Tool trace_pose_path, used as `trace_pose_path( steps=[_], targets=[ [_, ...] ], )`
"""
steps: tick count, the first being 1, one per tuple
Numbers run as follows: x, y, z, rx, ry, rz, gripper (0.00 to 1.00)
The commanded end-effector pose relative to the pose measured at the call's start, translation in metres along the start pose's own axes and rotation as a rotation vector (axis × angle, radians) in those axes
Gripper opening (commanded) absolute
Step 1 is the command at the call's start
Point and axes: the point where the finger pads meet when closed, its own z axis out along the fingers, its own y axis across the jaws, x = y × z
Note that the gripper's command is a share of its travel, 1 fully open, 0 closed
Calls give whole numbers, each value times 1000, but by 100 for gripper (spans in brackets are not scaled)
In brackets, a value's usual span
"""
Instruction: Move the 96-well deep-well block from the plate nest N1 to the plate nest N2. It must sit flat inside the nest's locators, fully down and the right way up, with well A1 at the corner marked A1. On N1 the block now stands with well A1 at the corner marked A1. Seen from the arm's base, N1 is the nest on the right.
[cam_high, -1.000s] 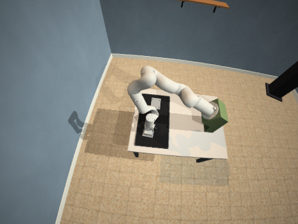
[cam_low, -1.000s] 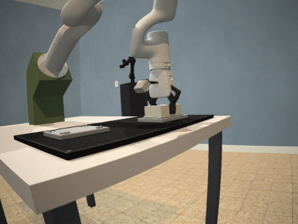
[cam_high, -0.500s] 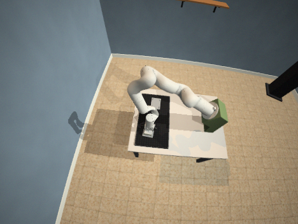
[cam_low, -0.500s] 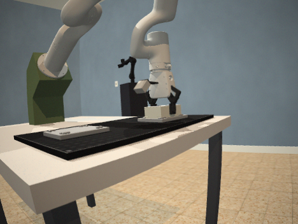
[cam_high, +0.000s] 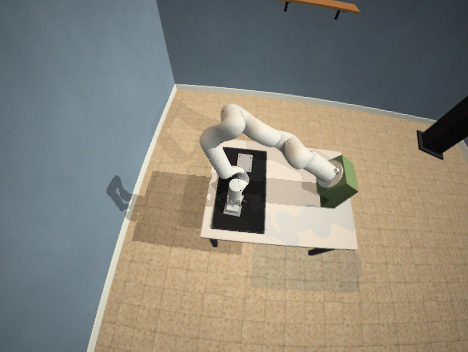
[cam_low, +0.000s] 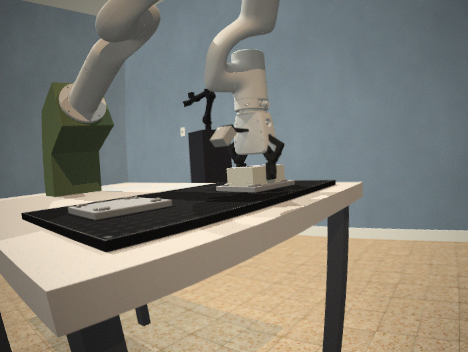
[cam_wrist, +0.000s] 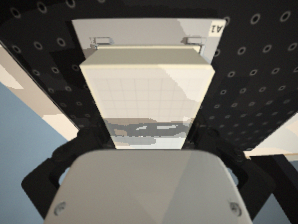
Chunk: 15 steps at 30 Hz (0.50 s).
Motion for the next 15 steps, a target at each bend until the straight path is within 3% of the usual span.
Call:
trace_pose_path(
  steps=[1, 11, 15],
  targets=[
    [0, 0, 0, 1, 0, 0, 100],
    [0, 0, 0, 1, 0, 0, 100],
    [0, 0, -11, 1, 0, 0, 100]
  ],
)
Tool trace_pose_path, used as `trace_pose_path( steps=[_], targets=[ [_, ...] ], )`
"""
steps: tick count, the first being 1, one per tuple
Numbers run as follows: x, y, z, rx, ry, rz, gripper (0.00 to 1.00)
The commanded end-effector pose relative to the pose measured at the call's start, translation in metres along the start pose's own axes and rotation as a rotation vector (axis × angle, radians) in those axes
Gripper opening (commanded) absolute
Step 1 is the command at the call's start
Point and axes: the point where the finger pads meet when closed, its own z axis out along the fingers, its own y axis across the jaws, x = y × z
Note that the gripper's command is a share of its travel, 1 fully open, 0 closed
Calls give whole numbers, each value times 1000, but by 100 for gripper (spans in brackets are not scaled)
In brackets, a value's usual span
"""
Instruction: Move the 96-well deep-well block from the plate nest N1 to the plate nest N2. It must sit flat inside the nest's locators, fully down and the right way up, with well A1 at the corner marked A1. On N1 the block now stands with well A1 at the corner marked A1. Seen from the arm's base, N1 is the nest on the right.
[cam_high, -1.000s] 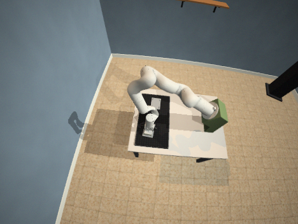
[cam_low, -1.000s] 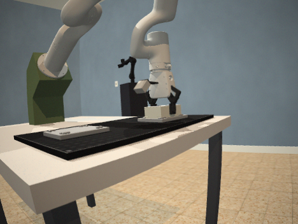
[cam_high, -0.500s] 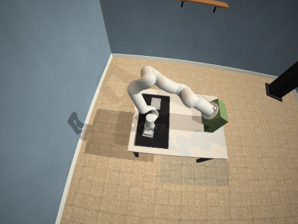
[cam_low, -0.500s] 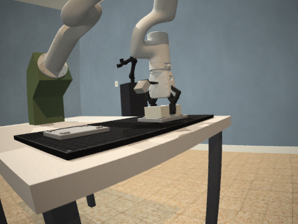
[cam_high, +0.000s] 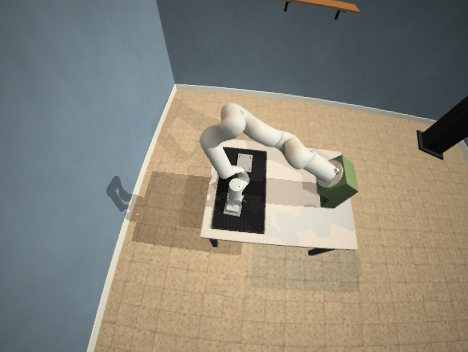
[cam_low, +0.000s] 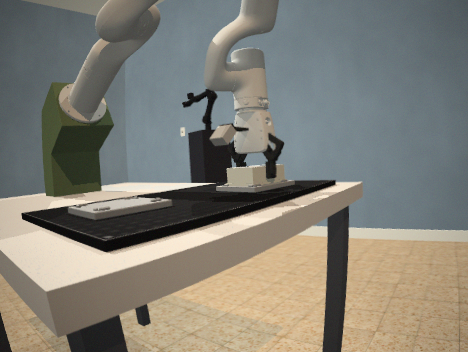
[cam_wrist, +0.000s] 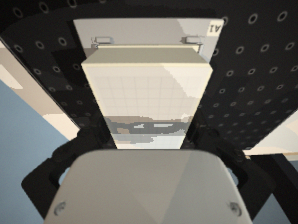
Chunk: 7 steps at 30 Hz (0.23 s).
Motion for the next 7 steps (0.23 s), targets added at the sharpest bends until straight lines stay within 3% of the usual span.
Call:
trace_pose_path(
  steps=[1, 7],
  targets=[
    [0, -1, -11, 1, 0, 0, 100],
    [0, -1, -14, 1, 0, 0, 100]
  ],
)
